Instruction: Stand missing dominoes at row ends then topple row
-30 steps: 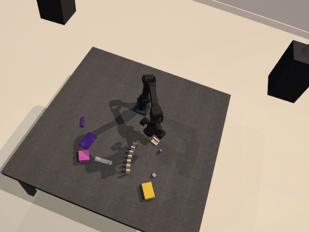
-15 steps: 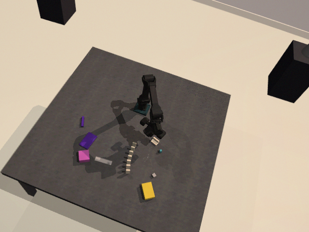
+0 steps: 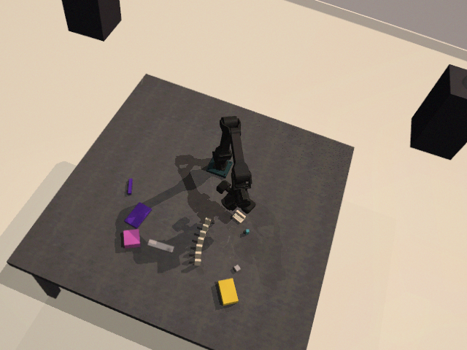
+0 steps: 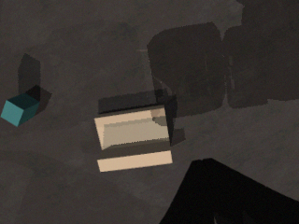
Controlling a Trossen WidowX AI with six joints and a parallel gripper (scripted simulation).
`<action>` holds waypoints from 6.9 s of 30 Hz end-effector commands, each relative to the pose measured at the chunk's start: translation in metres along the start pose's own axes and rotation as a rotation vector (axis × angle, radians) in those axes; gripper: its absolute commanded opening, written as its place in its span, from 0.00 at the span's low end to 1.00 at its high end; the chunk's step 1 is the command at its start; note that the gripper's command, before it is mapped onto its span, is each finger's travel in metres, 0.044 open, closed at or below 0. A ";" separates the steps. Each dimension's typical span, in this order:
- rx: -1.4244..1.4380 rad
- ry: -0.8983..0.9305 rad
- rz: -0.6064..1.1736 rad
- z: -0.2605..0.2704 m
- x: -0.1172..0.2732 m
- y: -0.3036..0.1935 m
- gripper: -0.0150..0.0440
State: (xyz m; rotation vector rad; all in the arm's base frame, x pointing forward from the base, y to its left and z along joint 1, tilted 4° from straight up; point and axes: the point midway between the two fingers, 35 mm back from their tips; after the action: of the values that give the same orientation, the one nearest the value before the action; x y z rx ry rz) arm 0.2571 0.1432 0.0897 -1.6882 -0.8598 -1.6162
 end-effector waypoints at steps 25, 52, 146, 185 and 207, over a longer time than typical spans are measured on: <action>-0.005 0.001 -0.003 0.024 -0.078 -0.001 0.25; 0.062 0.003 -0.002 0.059 0.002 -0.010 0.34; 1.564 0.003 -0.005 0.081 -0.076 -0.021 0.44; 0.927 -0.016 -0.007 -0.124 0.084 0.107 0.44; 0.760 0.196 -0.182 -0.120 0.057 0.133 0.44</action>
State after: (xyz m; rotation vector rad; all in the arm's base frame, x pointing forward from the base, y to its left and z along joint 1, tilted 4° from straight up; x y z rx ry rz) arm 0.2914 -0.0284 0.1575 -0.9634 -1.3407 -1.1870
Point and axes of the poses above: the point midway between the two fingers, 35 mm back from their tips, its own x axis back along the fingers, its own z axis across the jaws, y = z × x, and after that the axes turned 13 degrees about -x, right-handed
